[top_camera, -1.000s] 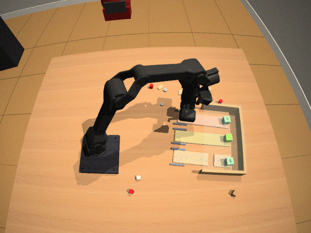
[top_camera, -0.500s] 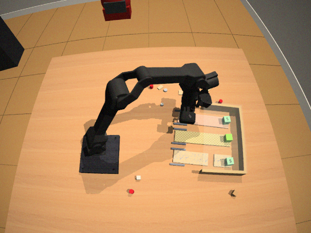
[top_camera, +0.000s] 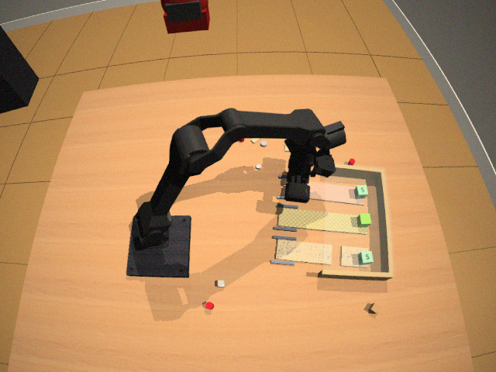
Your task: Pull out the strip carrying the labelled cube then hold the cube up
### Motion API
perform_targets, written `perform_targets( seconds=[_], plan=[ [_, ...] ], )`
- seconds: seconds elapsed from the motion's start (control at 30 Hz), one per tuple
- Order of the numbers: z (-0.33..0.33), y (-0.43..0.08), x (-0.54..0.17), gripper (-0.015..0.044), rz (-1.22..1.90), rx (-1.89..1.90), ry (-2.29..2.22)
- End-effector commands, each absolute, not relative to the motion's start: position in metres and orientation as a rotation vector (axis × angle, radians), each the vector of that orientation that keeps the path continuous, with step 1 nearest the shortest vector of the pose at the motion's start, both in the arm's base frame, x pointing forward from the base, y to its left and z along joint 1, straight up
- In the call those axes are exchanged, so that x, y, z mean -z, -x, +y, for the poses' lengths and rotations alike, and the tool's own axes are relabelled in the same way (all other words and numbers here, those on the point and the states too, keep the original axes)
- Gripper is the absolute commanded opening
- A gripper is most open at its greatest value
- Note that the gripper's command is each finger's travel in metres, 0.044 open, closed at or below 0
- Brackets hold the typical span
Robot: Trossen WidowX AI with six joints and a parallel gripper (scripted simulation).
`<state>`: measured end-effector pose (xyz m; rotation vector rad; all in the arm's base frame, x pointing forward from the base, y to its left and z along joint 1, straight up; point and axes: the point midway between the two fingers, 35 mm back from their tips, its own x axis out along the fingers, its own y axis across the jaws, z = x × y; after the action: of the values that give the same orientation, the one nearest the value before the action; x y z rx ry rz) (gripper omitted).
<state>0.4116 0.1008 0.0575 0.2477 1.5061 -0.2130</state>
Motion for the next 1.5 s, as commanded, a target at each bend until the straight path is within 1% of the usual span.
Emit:
perform_targets(
  seconds=[0.0,0.27,1.47],
  plan=[
    [0.099,-0.409,-0.047,0.0000,1.516,0.220,-0.242],
    [0.098,-0.407,-0.036,0.0000,1.516,0.221,-0.242],
    [0.098,-0.407,-0.035,0.0000,1.516,0.221,-0.242]
  ],
)
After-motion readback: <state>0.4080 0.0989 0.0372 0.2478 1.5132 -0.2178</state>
